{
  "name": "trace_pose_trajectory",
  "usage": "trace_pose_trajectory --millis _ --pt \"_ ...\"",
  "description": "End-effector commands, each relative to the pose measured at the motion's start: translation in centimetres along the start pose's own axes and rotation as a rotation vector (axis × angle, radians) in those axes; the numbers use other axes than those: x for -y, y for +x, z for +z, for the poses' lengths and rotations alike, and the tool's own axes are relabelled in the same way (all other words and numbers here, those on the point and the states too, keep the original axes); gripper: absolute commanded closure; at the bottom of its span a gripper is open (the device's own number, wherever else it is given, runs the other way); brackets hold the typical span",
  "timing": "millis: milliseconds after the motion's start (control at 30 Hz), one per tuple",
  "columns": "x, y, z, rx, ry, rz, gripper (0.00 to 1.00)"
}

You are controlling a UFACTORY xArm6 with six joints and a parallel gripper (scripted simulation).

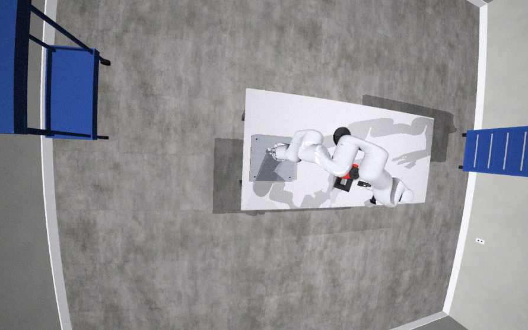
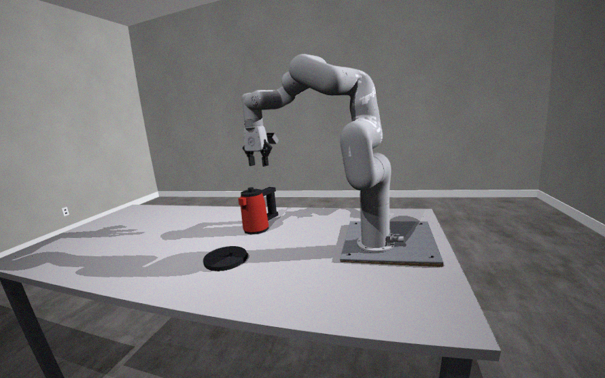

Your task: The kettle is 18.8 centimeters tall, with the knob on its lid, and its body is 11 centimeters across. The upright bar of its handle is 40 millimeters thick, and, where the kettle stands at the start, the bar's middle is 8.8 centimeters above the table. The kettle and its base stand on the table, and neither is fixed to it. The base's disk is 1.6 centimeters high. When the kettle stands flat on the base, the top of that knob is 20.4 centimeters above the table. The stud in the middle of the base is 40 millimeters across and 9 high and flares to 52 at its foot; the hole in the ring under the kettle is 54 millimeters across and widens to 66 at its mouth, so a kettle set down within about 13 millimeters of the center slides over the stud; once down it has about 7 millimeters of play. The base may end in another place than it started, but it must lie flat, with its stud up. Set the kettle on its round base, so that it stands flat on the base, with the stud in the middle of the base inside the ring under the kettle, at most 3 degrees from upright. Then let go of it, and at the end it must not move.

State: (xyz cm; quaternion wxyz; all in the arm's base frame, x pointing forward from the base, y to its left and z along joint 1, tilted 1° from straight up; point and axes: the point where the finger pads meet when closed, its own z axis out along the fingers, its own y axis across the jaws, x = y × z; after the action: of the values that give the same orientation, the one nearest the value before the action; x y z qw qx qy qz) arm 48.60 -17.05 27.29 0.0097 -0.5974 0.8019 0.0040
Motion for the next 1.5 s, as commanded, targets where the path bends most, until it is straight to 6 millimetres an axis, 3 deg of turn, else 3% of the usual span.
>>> trace_pose_trajectory --millis 0,667,967,1467 --pt "0.1 0.0 1.5 0.0 0.005 0.0 0.19" --pt "0.1 0.0 9.4 0.0 0.005 0.0 0.19" --pt "0.2 0.0 10.4 0.0 0.005 0.0 0.19" --pt "0.2 0.0 10.5 0.0 0.005 0.0 0.19"
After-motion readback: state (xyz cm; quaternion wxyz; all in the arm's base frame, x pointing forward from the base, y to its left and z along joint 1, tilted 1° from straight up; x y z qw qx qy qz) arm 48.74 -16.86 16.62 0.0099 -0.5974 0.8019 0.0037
